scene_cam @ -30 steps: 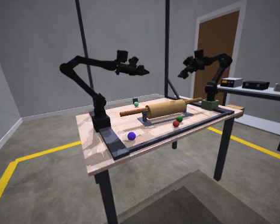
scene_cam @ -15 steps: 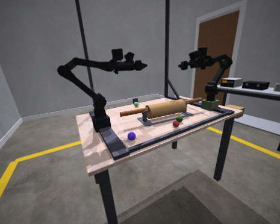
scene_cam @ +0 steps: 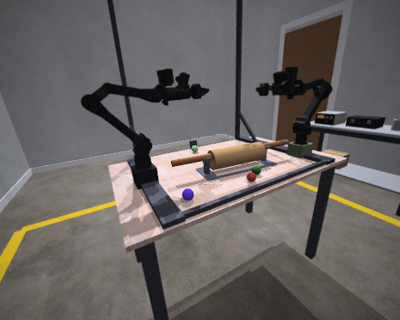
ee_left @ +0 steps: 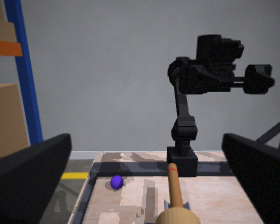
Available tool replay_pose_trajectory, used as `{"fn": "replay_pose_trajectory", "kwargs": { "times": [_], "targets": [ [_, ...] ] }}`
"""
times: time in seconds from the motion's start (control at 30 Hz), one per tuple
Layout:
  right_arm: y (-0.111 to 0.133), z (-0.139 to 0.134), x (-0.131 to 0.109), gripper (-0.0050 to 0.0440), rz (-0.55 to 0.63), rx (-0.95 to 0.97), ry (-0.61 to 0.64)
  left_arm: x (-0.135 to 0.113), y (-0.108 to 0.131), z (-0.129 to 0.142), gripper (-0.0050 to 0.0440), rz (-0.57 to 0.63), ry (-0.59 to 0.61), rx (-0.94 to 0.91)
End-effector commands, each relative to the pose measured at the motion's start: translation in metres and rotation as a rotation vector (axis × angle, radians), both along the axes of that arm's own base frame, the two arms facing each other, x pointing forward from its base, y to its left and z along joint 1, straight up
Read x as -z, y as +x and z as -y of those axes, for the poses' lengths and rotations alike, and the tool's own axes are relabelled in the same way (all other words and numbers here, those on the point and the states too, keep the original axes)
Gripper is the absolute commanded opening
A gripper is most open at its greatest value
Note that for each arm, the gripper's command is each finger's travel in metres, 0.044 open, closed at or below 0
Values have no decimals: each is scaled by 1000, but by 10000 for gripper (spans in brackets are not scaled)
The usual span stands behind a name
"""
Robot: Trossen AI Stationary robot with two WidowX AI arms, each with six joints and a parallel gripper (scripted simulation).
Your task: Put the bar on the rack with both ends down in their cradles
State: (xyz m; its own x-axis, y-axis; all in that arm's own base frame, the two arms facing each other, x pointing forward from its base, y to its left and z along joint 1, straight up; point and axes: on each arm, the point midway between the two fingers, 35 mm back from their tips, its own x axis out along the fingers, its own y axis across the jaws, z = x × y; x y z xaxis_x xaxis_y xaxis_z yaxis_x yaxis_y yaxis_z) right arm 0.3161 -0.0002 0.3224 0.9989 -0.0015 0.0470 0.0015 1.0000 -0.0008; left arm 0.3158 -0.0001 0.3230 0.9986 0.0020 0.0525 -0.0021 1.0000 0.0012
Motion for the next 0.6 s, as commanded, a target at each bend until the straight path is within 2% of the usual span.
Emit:
{"fn": "replay_pose_trajectory", "kwargs": {
  "times": [0.0,0.57],
  "targets": [
    [-3,0,-10,440,27,-1,-2,-3,-1,-1,440,5,11,-1],
    [-3,0,-5,440,18,-2,2,-14,-3,-1,440,29,-7,2]
  ]
}}
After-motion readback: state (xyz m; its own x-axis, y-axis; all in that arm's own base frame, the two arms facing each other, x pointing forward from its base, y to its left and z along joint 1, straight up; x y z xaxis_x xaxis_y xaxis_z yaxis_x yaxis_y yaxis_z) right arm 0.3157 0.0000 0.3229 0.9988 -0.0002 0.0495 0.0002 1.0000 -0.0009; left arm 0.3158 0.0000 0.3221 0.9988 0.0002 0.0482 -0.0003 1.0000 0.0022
